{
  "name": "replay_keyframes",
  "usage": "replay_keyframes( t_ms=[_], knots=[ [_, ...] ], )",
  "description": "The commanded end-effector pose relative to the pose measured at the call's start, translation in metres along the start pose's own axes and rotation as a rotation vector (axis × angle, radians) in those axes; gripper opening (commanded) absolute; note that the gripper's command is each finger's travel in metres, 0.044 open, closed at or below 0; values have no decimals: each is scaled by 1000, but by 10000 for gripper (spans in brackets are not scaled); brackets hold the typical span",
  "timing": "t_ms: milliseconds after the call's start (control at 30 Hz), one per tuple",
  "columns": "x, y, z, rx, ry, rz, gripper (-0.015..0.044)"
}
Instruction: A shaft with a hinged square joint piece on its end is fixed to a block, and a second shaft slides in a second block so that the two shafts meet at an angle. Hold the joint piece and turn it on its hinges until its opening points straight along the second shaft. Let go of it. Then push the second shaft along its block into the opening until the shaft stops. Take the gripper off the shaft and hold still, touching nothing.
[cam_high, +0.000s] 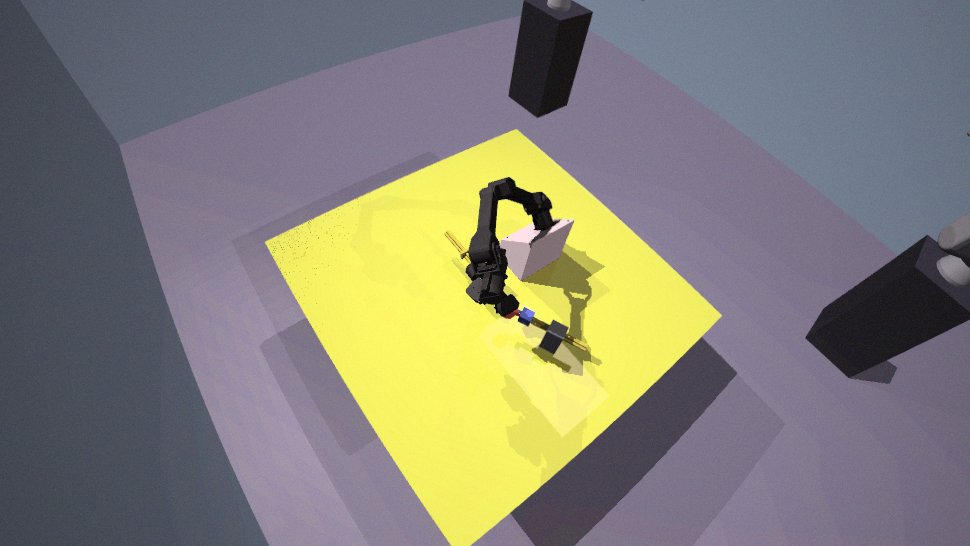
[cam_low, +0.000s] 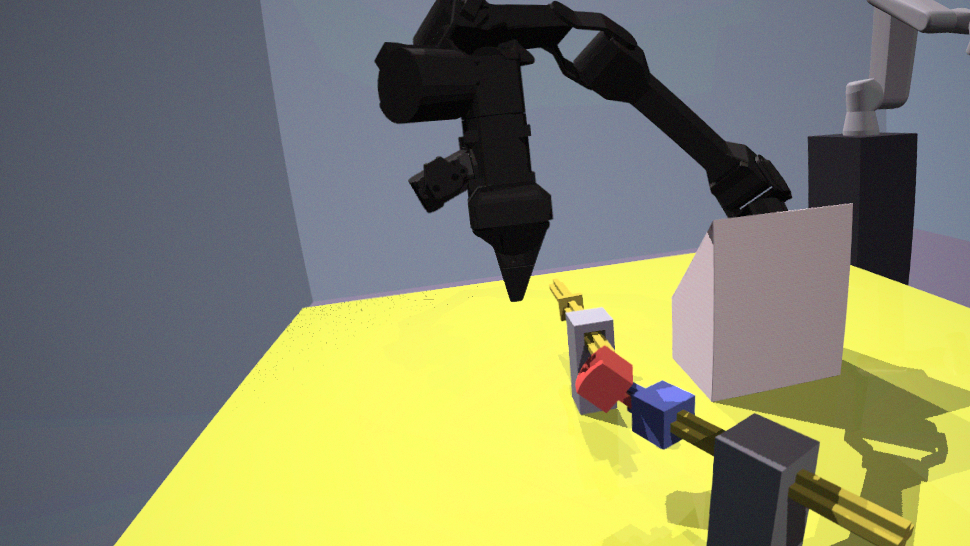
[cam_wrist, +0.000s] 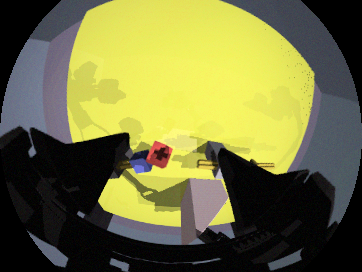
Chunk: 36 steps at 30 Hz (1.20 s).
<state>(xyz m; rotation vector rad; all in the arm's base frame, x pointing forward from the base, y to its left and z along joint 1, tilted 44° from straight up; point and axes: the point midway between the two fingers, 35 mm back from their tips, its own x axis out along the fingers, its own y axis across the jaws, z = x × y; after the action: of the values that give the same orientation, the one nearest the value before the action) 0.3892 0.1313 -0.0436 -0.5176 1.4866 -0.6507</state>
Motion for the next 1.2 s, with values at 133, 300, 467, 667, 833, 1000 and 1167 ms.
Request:
replay_keyframes(
  t_ms=[133, 300, 467, 667, 833, 1000, 1167],
  knots=[
    [9, 2, -3, 101, -69, -28, 440],
    [14, 3, -4, 178, -119, -36, 440],
    [18, 3, -6, 258, -169, -40, 440],
    [20, 3, -7, 298, -194, -41, 440],
    [35, 4, -6, 298, -194, -41, 440],
    [64, 4, -5, 297, -194, -41, 440],
    [92, 3, -7, 298, -195, -43, 440]
  ],
)
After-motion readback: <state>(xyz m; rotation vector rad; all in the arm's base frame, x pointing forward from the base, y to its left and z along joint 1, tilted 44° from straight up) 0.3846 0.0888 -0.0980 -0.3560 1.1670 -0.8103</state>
